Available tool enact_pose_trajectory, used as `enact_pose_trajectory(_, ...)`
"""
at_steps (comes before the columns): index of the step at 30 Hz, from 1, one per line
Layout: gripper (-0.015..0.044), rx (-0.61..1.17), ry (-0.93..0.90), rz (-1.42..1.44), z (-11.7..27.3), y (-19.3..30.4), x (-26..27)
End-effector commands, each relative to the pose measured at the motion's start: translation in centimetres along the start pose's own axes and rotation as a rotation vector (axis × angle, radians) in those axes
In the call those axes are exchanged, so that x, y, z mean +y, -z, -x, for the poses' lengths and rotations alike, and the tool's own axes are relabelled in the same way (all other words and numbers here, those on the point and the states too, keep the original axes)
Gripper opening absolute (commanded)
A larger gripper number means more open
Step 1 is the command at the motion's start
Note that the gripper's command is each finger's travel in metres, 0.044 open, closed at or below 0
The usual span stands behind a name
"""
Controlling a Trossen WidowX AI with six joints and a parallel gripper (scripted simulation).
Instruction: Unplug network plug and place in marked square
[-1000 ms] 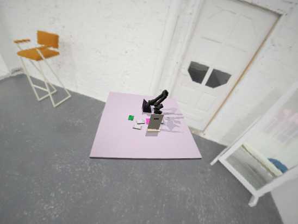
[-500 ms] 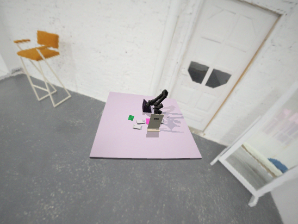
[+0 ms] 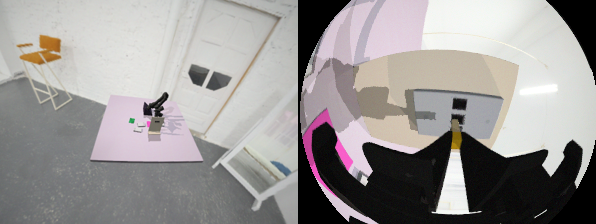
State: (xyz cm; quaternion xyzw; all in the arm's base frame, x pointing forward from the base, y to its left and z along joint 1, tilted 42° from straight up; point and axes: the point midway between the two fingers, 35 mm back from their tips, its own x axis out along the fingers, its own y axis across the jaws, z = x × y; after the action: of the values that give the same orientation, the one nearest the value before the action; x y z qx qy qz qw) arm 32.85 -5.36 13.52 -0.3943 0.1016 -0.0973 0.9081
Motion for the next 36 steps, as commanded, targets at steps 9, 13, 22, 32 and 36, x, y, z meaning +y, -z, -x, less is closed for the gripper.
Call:
enact_pose_trajectory(9,0.0,0.008,-0.001,0.005,0.6,0.2,0.1)
enact_pose_trajectory(13,0.0,0.008,-0.001,0.005,0.7,0.2,0.1)
enact_pose_trajectory(22,0.0,0.008,-0.001,0.005,1.0,0.2,0.1)
enact_pose_trajectory(32,0.0,0.008,-0.001,0.005,1.4,0.2,0.1)
enact_pose_trajectory(36,0.0,0.008,-0.001,0.005,1.5,0.2,0.1)
